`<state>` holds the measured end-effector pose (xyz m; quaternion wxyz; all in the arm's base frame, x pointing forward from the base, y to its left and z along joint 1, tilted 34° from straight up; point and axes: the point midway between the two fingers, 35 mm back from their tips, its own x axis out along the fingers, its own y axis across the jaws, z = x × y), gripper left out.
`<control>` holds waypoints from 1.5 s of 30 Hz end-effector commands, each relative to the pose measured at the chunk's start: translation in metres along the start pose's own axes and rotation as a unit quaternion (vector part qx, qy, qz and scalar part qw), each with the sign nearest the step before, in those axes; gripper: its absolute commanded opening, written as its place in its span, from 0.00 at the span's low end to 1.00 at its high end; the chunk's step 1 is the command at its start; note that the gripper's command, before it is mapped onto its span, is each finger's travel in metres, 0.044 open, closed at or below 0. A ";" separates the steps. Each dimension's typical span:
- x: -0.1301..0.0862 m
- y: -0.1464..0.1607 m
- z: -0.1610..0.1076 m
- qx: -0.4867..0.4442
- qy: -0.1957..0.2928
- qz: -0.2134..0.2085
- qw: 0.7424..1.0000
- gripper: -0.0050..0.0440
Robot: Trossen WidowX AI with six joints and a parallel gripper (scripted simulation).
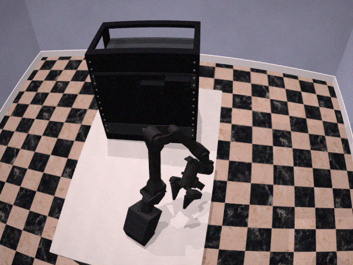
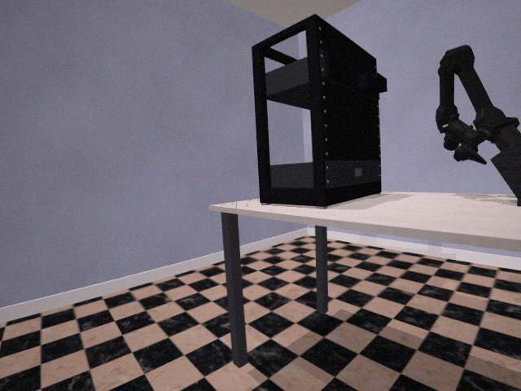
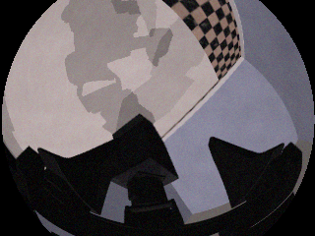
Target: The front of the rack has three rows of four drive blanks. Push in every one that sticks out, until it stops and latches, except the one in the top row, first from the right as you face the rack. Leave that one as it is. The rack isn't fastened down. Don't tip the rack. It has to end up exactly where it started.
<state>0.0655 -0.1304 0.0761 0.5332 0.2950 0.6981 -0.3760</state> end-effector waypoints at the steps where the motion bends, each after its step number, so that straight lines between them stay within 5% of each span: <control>1: -0.003 0.002 0.005 -0.021 -0.024 -0.004 0.999 1.00; 24: -0.018 0.032 0.041 -0.202 -0.154 -0.040 0.966 1.00; 39: -0.047 0.075 0.067 -0.376 -0.286 -0.087 0.877 1.00; 45: -0.068 0.103 0.073 -0.455 -0.353 -0.115 0.810 1.00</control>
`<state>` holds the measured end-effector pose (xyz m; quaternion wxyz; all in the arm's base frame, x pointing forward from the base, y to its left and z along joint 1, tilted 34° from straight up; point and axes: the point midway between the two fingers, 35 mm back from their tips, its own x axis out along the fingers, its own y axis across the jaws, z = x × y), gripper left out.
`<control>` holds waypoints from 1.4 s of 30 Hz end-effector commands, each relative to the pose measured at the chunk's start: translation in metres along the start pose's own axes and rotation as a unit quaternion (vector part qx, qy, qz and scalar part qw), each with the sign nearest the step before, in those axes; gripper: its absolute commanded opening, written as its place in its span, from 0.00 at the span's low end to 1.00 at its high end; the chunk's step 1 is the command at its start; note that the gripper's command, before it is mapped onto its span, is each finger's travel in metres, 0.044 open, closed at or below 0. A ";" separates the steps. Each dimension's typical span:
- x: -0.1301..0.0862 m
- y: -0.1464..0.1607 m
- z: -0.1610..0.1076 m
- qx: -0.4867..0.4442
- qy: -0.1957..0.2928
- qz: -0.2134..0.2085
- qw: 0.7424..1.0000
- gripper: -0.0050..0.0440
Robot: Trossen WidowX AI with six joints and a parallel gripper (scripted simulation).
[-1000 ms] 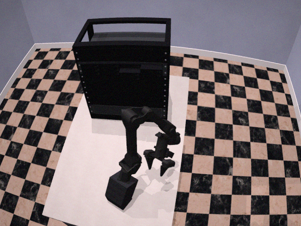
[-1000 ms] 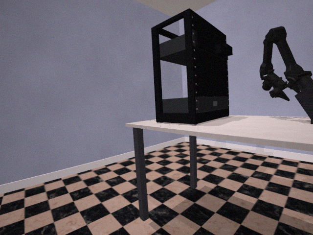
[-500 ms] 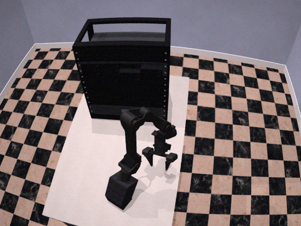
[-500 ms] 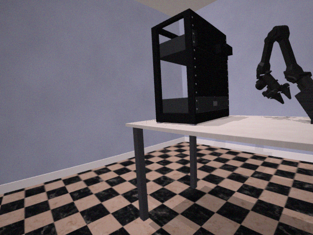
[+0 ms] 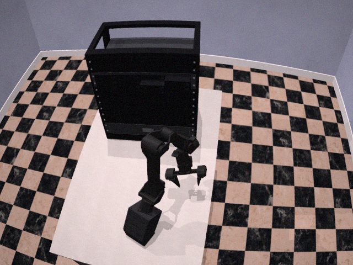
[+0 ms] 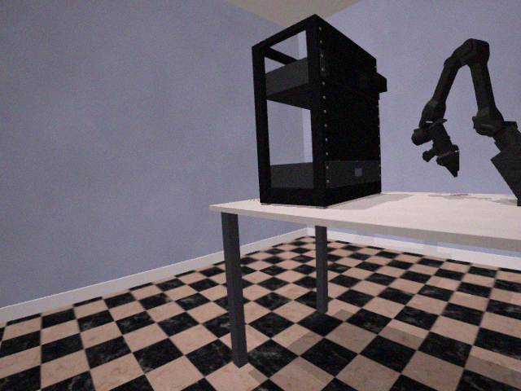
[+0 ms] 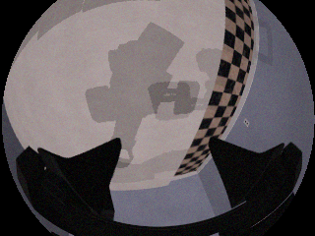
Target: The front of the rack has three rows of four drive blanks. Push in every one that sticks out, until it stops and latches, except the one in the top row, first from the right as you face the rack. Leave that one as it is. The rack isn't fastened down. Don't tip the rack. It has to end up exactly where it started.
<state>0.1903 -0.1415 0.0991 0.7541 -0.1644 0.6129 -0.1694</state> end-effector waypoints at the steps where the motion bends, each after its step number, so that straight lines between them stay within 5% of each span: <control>1: -0.010 0.001 0.022 -0.059 -0.057 -0.028 0.996 1.00; 15: -0.053 0.023 0.085 -0.238 -0.206 -0.116 0.942 1.00; 26: -0.116 0.055 0.128 -0.364 -0.336 -0.214 0.842 1.00; 28: -0.116 0.055 0.128 -0.364 -0.336 -0.214 0.842 1.00; 42: -0.213 0.095 0.142 -0.438 -0.468 -0.338 0.689 1.00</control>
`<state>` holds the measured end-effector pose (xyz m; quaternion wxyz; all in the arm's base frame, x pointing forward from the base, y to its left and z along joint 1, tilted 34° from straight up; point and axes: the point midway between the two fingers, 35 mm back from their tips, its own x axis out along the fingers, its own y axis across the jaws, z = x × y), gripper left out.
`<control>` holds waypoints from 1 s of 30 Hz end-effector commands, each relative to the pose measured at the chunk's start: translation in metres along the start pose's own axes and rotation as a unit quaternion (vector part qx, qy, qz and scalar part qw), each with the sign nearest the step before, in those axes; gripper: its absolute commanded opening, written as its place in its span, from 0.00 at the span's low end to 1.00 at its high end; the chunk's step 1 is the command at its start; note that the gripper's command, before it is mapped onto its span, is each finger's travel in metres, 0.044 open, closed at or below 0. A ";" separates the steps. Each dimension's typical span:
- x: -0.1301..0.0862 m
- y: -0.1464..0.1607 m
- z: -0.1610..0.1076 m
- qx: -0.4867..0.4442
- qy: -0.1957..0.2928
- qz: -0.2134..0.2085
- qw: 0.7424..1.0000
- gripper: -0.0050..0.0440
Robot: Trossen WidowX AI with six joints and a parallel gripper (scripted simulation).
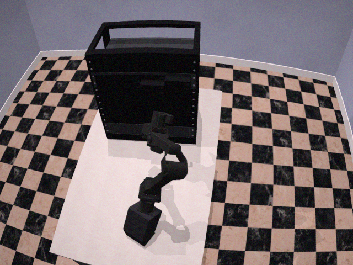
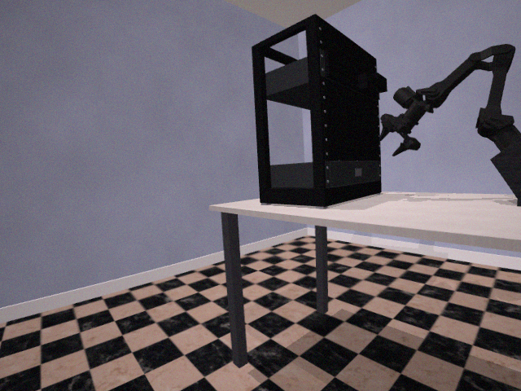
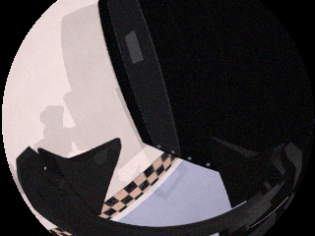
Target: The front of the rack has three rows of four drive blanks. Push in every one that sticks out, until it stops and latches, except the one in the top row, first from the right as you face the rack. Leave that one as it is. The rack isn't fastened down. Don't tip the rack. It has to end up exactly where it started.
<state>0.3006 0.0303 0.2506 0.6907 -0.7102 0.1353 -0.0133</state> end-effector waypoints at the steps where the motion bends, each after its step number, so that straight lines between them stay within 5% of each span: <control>1: -0.016 -0.021 0.017 -0.029 -0.029 -0.057 0.998 1.00; 18: -0.079 -0.074 0.059 -0.092 -0.098 -0.207 0.969 1.00; 30: -0.118 -0.095 0.065 -0.102 -0.118 -0.275 0.949 1.00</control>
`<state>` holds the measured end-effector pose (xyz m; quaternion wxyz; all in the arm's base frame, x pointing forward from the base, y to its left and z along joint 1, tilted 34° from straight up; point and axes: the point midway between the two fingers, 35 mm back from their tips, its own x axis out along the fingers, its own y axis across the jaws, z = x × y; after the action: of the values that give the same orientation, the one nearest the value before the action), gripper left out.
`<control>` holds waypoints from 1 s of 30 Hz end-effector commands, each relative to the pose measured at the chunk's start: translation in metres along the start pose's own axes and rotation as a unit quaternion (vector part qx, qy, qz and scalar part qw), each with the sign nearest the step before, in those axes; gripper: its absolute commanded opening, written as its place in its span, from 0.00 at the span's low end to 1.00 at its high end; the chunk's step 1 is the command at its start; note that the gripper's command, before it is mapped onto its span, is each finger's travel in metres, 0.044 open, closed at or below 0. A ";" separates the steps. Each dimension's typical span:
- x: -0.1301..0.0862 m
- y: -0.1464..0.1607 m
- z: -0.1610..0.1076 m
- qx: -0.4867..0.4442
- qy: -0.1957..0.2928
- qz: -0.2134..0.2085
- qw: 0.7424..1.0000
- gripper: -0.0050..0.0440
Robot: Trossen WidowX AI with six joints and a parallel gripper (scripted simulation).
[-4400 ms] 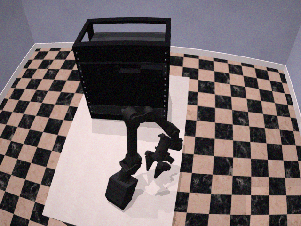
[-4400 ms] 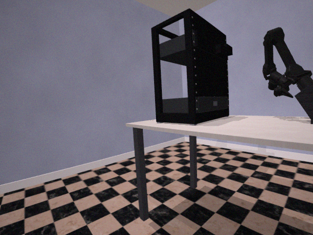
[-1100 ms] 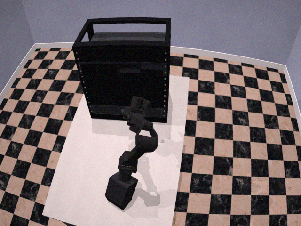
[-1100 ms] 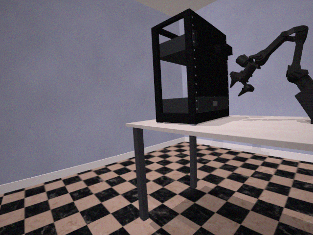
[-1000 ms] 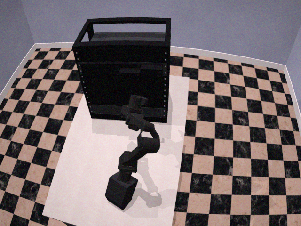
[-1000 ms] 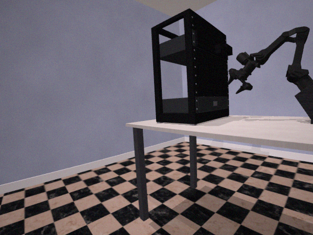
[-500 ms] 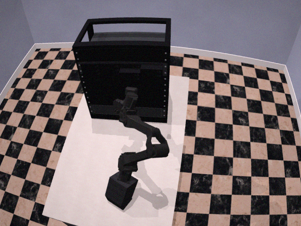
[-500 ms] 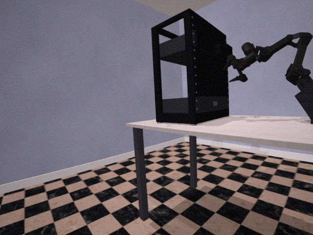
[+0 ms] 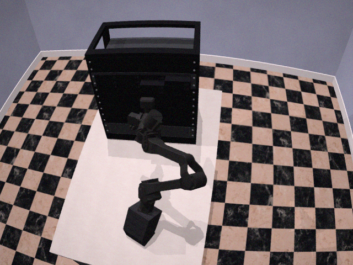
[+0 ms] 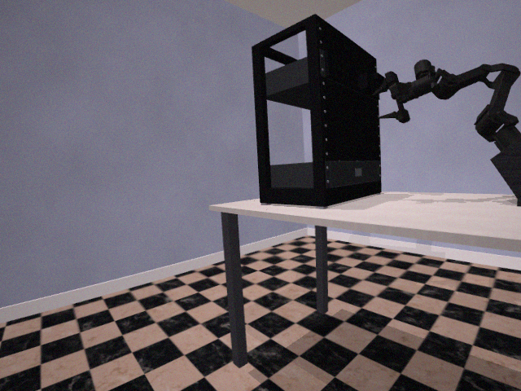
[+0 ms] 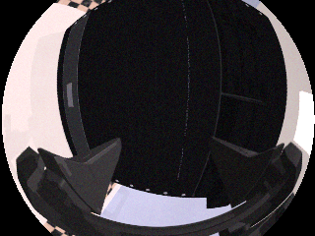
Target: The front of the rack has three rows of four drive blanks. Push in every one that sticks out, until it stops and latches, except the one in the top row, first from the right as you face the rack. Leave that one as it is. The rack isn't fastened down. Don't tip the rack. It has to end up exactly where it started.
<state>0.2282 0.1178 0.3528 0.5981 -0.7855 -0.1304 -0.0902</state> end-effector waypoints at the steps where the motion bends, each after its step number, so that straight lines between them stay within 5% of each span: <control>1: -0.010 -0.015 0.000 -0.002 0.000 -0.028 1.000 1.00; 30: -0.045 -0.056 -0.007 0.000 -0.006 -0.104 0.995 1.00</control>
<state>0.1718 0.1221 0.3894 0.5824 -0.7715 -0.2128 -0.1428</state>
